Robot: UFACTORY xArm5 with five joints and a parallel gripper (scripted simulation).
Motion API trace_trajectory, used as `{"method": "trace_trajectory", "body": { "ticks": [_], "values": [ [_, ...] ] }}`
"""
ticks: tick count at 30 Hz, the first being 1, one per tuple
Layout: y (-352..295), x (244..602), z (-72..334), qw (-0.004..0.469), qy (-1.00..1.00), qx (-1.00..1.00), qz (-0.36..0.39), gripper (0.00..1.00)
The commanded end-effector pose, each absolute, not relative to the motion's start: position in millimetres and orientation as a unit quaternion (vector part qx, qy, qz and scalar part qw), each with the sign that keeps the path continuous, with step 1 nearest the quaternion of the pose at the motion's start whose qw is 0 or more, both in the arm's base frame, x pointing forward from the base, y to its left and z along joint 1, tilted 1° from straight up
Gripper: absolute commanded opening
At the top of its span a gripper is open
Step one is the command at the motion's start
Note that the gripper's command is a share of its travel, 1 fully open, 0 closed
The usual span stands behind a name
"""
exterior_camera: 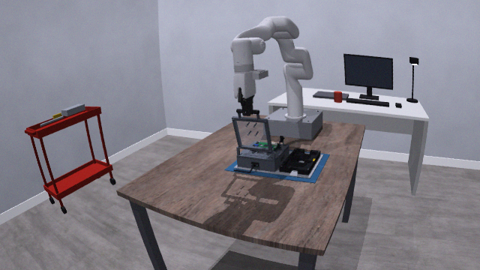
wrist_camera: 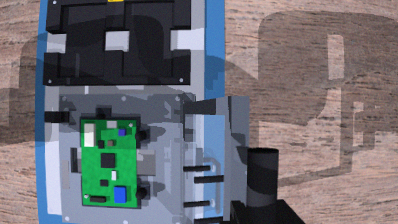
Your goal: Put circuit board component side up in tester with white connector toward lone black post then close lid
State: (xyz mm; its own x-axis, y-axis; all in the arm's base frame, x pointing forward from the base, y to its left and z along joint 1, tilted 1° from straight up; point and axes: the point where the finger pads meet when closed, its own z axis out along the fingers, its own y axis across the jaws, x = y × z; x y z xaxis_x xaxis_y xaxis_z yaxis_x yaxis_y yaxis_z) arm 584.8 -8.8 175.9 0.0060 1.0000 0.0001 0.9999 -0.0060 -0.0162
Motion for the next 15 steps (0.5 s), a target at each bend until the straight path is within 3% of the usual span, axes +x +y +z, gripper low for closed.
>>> {"method": "trace_trajectory", "body": {
  "ticks": [1, 15],
  "values": [
    [-8.8, 585.7, 178.1, 0.004, -0.705, -0.709, 0.004, 0.00],
    [-8.8, 584.5, 178.4, 0.004, -0.705, -0.709, 0.004, 0.00]
  ]
}}
